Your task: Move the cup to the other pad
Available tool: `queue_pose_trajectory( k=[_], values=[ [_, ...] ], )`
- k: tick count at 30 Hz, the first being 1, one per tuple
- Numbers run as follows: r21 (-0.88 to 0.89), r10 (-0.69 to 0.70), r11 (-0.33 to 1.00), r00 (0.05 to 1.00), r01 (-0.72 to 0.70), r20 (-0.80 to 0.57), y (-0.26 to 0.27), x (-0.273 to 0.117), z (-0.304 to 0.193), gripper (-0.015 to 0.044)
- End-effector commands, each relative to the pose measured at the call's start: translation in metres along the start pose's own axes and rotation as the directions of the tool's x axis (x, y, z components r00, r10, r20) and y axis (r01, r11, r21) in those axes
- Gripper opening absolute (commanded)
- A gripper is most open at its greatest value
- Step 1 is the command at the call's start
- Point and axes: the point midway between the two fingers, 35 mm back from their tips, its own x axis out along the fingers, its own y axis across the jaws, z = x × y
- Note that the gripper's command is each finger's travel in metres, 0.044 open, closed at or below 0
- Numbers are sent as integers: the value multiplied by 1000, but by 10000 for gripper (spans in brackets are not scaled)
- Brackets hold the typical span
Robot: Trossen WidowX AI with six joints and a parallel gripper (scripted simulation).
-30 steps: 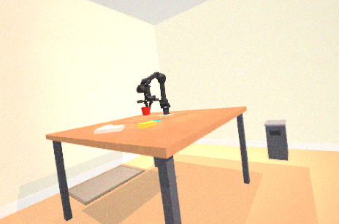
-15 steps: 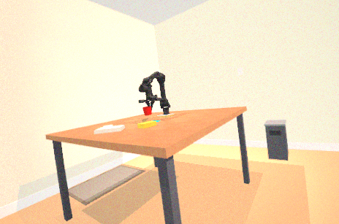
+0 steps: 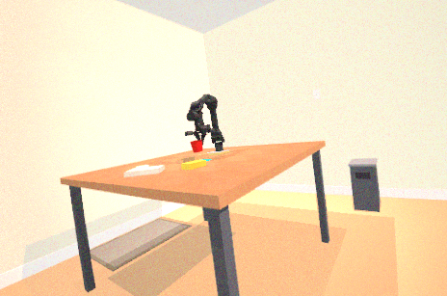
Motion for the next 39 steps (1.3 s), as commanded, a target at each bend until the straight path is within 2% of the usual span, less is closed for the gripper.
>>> queue_pose_trajectory(
  k=[1,8,39],
  values=[
    [6,5,1000,1000,-5,5,3,-1,11,0],
    [6,5,1000,1000,-5,6,7,-1,26,0],
    [6,5,1000,1000,-5,6,6,36,27,0]
  ],
)
